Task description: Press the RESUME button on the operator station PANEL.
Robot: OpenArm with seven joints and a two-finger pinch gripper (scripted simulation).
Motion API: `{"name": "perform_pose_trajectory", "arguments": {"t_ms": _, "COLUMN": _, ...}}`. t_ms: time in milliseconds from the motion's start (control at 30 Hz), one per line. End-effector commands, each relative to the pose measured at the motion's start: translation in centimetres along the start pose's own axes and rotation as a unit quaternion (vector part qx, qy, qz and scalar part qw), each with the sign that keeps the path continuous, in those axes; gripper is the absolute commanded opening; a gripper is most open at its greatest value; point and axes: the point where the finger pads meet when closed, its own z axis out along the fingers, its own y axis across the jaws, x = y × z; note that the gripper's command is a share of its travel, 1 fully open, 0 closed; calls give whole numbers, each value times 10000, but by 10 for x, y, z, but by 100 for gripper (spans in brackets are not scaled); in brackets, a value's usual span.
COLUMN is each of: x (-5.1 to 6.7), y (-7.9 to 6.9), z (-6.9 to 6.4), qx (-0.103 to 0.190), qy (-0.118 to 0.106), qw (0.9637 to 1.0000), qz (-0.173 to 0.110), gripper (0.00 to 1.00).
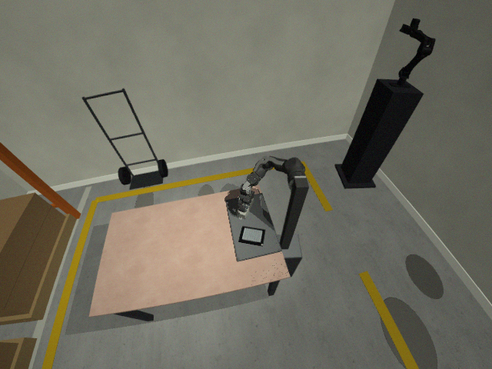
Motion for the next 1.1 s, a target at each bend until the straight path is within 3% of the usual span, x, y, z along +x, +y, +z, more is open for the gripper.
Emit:
{"name": "perform_pose_trajectory", "arguments": {"t_ms": 0, "x": 0, "y": 1, "z": 0, "qx": -37, "qy": 4, "qw": 10000, "qz": -22, "gripper": 100}}
{"name": "perform_pose_trajectory", "arguments": {"t_ms": 1067, "x": 3, "y": 3, "z": -1, "qx": -37, "qy": 4, "qw": 10000, "qz": -21, "gripper": 100}}
